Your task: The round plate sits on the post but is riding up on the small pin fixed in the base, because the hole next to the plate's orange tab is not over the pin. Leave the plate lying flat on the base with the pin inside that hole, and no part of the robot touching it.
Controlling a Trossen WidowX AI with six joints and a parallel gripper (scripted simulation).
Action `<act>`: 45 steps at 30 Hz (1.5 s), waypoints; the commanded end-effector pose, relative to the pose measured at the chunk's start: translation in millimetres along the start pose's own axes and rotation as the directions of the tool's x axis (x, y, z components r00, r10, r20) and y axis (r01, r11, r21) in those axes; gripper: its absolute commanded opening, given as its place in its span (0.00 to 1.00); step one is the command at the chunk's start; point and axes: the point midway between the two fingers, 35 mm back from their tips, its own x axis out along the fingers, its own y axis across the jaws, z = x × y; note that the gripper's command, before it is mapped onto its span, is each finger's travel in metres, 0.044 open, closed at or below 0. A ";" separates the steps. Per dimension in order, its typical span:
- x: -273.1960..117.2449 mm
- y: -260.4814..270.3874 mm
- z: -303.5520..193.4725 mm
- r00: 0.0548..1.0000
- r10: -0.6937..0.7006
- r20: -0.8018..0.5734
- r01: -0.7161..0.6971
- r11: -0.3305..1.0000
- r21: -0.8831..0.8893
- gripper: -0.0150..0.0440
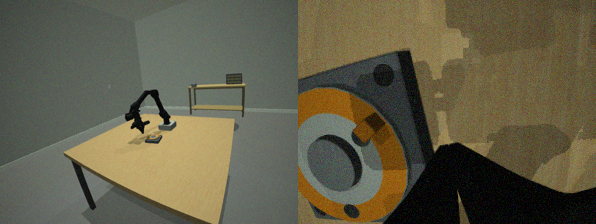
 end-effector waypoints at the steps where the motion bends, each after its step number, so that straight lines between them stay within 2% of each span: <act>1: -7.9 51.2 -3.9 0.961 -0.261 -0.096 0.271 0.956 0.113 0.25; 14: -8.2 56.2 -3.3 0.952 -0.290 -0.097 0.301 0.946 0.124 0.25; 24: 36.0 42.9 -7.5 0.952 -0.290 -0.097 0.301 0.945 0.124 0.25; 45: 42.0 51.4 12.3 0.952 -0.289 -0.096 0.300 0.946 0.125 0.25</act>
